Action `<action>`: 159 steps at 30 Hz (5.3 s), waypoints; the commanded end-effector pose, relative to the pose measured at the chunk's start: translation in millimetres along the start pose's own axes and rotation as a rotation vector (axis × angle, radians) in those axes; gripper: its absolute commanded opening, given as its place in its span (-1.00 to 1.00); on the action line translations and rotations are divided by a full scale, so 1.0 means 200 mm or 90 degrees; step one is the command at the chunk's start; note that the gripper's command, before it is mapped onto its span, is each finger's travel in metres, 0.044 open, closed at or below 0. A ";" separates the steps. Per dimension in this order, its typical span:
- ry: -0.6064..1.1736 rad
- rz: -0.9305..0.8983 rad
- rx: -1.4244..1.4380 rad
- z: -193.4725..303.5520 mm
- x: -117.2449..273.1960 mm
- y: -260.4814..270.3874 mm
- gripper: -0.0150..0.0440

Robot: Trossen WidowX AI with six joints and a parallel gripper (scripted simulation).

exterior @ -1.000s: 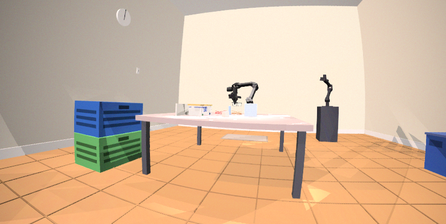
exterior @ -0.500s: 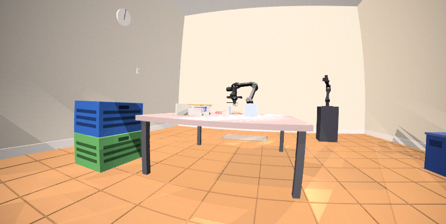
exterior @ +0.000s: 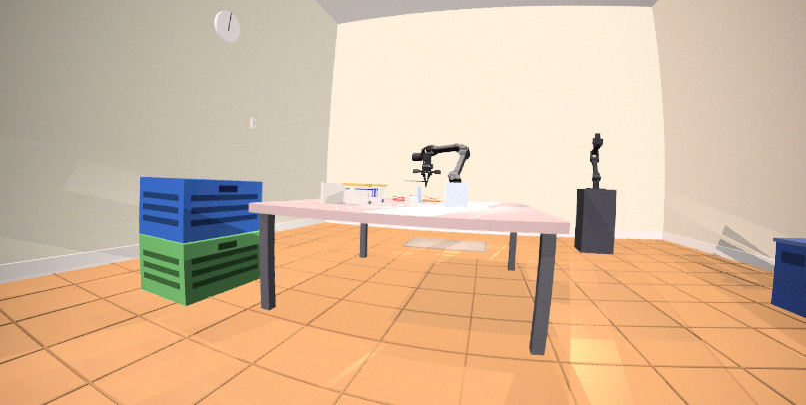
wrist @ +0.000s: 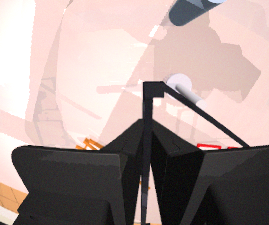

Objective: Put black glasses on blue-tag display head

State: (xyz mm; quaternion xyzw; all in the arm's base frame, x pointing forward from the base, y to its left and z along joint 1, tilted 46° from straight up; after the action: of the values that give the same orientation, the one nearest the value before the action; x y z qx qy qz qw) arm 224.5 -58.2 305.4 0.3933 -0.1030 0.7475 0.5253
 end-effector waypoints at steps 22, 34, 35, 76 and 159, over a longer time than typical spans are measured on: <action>0.002 -0.005 0.156 0.00 -0.28 0.00 -0.49; 0.002 -0.005 0.156 0.04 -0.28 0.02 -0.49; 0.002 -0.005 0.156 0.04 -0.28 0.03 -0.49; 0.004 -0.005 0.156 0.17 -0.28 0.07 -0.49; -0.027 0.007 -0.304 -0.03 -0.02 -0.25 -0.49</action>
State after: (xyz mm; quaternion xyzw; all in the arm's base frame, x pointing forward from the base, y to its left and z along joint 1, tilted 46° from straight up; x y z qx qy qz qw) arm 261.9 -39.6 291.9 0.2889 -0.2663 0.7075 0.5874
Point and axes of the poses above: the point midway between the two fingers, 35 mm back from their tips, its own x axis back along the fingers, its own y axis across the jaws, z = x × y, the point moved 7 cm from there along x, back along the fingers, and after that the axes turned 11 degrees about x, right-handed, at the moved point
